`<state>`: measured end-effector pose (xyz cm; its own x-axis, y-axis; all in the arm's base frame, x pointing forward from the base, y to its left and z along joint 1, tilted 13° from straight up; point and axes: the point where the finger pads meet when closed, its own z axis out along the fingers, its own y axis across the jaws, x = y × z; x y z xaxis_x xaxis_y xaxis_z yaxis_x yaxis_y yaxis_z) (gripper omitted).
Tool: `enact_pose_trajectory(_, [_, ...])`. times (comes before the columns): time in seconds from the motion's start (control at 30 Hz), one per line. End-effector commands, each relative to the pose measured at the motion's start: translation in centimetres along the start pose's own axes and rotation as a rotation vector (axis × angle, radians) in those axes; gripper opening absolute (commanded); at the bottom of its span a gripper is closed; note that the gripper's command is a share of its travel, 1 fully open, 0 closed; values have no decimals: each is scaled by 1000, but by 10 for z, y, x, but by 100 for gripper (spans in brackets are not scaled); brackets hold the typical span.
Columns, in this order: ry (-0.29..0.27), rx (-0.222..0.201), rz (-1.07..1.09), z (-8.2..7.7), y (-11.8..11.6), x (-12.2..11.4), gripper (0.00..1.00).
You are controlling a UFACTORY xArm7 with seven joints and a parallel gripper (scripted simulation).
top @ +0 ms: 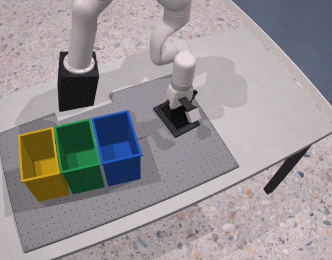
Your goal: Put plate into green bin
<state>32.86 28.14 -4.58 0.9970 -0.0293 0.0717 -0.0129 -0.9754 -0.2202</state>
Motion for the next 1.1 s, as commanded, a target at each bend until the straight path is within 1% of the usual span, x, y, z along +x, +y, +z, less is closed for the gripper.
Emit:
enact_pose_trajectory(0.0, [2,1,0,-2,-1,1,0])
enact_pose_trajectory(0.3, [2,1,0,-8,-1,1,0])
enact_pose_trajectory(0.57, [2,1,0,-8,-1,1,0])
enact_pose_trajectory(1.07, [2,1,0,-31,-1,1,0])
